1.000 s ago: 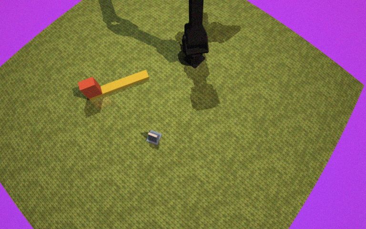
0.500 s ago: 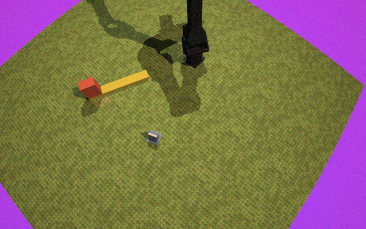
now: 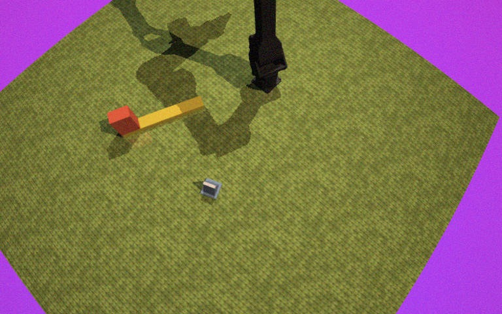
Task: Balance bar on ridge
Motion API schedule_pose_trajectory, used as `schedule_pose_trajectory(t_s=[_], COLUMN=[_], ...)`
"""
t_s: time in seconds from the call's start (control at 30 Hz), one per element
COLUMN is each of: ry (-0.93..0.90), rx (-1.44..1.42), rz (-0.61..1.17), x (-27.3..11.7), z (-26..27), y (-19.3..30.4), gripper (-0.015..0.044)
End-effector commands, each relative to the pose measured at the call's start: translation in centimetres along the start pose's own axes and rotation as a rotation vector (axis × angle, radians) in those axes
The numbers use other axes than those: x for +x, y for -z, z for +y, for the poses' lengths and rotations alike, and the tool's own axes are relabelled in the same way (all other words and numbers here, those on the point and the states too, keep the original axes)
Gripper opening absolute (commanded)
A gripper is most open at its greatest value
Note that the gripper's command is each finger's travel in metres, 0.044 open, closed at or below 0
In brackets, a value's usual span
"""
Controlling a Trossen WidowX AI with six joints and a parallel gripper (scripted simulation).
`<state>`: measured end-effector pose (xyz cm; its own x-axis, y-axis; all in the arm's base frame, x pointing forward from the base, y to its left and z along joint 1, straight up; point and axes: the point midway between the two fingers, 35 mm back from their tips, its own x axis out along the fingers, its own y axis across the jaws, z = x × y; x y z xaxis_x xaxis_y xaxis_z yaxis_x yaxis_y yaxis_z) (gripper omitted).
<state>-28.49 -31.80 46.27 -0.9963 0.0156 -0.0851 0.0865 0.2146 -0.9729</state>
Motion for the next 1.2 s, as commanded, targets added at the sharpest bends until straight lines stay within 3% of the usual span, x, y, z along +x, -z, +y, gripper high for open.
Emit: schedule_pose_trajectory(t_s=[0.0, 0.3, 1.17], ry=[-0.008, -0.057, -0.390], rx=[0.058, 0.195, 0.668], rz=[-0.074, -0.271, -0.593], x=[-1.2, -5.7, -17.6], z=[0.5, 2.1, 6.9], y=[-1.7, -5.9, -12.9], gripper=[0.0315, 0.0315, 0.0315])
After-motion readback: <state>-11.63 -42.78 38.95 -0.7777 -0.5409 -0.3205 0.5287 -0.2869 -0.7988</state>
